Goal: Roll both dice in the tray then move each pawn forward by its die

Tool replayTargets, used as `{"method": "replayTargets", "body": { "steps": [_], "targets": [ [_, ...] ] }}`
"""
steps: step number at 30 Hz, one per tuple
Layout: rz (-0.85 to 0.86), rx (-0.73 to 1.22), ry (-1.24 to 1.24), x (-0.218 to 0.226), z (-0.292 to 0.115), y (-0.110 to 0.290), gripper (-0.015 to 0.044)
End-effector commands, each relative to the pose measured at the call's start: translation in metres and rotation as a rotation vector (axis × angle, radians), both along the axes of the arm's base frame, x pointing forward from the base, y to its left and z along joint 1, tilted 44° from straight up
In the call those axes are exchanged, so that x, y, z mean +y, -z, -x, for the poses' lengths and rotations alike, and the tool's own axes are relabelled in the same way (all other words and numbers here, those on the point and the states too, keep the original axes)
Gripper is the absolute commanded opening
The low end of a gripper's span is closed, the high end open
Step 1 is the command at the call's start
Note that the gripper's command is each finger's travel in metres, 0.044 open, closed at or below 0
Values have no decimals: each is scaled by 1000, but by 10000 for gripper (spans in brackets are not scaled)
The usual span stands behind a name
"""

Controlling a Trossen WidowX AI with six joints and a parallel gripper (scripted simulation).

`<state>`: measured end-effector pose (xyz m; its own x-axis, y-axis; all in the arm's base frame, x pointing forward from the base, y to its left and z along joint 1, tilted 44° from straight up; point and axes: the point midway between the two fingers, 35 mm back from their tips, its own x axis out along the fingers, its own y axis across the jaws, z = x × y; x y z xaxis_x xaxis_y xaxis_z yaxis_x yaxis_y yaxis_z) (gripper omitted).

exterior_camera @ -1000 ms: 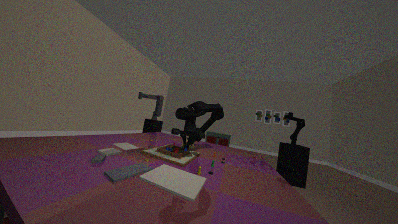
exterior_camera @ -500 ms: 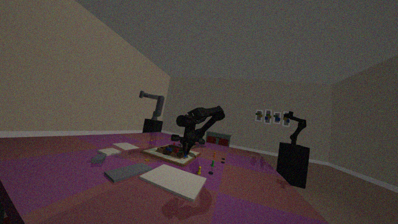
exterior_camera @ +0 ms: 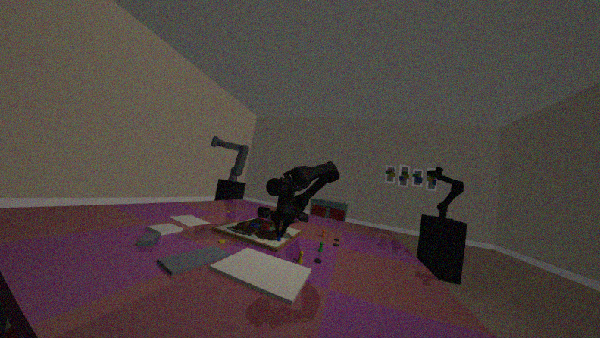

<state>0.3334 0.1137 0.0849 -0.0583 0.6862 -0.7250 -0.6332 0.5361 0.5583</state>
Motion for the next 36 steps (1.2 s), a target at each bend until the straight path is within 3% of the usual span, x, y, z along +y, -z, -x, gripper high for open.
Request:
{"method": "replayTargets", "body": {
  "steps": [1, 9, 16, 19, 22, 28, 33, 34, 36],
  "targets": [
    [0, 0, 1, -1, 0, 0, 53],
    [0, 0, 1, -2, -1, -2, 262],
    [-4, 12, 1, -35, -3, -36, 440],
    [-1, 17, 7, -38, -2, -35, 440],
    [32, 80, 89, -77, 16, -28, 440],
    [69, 260, 279, -154, 84, -17, 440],
    [43, 409, 409, -186, 149, -16, 440],
    [61, 323, 348, -174, 108, -15, 440],
    [61, 323, 348, -174, 108, -15, 440]
  ]
}}
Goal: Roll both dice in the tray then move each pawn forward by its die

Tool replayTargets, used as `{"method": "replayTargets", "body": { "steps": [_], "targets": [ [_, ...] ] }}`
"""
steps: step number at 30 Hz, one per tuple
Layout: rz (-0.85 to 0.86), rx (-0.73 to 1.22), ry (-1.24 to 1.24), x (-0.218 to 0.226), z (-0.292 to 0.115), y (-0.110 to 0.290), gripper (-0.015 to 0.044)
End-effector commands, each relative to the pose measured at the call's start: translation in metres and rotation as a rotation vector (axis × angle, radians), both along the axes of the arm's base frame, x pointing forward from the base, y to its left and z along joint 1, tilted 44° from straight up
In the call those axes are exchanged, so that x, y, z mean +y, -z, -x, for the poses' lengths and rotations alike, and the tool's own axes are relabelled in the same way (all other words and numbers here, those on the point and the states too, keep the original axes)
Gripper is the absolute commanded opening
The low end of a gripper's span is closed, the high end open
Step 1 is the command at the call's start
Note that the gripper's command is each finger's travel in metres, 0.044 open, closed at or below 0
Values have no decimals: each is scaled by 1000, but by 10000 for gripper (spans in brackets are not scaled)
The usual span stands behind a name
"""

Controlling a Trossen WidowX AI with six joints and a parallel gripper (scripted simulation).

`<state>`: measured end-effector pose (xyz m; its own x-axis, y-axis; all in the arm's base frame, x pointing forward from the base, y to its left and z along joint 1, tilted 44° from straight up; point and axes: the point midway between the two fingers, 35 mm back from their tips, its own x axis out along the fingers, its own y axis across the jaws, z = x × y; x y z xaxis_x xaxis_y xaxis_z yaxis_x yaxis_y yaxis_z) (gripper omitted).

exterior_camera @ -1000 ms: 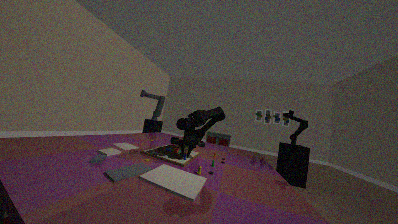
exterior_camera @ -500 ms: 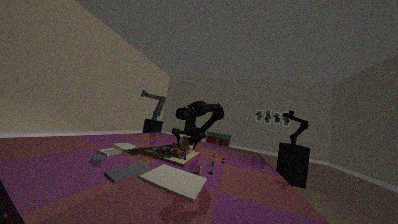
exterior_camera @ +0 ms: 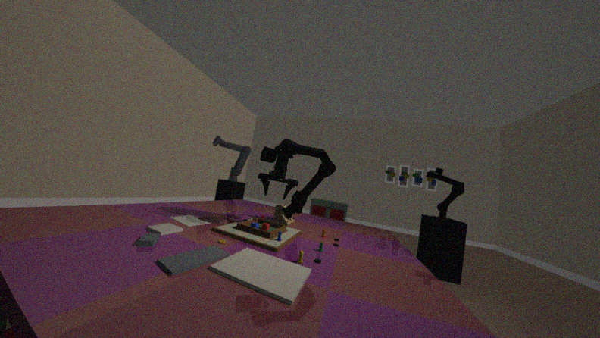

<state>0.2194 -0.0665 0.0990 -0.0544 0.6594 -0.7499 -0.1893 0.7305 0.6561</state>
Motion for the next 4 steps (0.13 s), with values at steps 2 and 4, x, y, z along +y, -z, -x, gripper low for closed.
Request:
{"method": "replayTargets", "body": {
  "steps": [2, 4],
  "targets": [
    [-4, -8, -21, 6, -6, -1, 440],
    [-4, -8, -21, 6, -6, -1, 440]
  ]
}}
